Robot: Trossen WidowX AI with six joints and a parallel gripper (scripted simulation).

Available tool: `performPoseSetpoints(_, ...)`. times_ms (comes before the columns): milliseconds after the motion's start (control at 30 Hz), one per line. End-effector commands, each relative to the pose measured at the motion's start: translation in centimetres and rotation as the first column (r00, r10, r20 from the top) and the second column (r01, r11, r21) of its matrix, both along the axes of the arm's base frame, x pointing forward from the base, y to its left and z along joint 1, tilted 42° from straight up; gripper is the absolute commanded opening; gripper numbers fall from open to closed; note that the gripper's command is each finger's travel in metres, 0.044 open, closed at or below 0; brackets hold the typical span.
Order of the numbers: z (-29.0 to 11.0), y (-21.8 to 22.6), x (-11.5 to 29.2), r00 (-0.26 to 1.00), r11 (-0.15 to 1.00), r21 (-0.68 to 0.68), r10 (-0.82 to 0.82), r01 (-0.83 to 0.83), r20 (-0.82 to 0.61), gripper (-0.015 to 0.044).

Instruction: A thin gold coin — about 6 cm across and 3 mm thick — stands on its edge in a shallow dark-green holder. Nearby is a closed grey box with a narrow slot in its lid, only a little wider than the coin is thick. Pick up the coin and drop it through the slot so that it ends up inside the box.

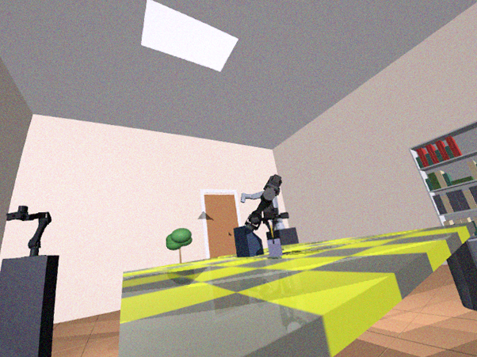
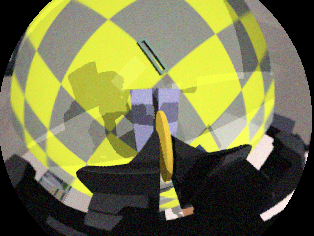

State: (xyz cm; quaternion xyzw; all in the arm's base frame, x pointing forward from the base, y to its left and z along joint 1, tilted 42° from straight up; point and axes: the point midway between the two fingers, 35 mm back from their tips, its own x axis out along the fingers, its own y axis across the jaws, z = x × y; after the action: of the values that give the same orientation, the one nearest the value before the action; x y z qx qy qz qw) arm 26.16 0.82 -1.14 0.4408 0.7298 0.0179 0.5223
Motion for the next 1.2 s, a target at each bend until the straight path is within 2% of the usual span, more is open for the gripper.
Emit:
performPoseSetpoints(0,-0.2,0.2,0.0,1.0,1.0,0.002,-0.005,0.005,-0.002,0.0)
performPoseSetpoints(200,-0.4,0.4,0.0,1.0,1.0,0.003,-0.005,0.005,-0.002,0.0)
performPoseSetpoints(400,-0.3,0.3,0.0,1.0,1.0,0.0,0.0,0.0,0.0,0.0157)
performPoseSetpoints(700,-0.3,0.3,0.0,1.0,1.0,0.0,0.0,0.0,0.0,0.0161)
performPoseSetpoints(967,1.2,-1.1,0.1,1.0,1.0,-0.001,-0.001,0.001,-0.001,0.0371)
performPoseSetpoints(1033,2.6,-2.3,0.1,1.0,1.0,0.0,-0.003,0.003,-0.004,0.0423)
performPoseSetpoints(1067,3.5,-3.1,0.1,1.0,1.0,0.002,-0.004,0.004,-0.005,0.044)
performPoseSetpoints(1167,4.3,-3.7,0.0,1.0,1.0,0.004,-0.005,0.005,-0.006,0.044)
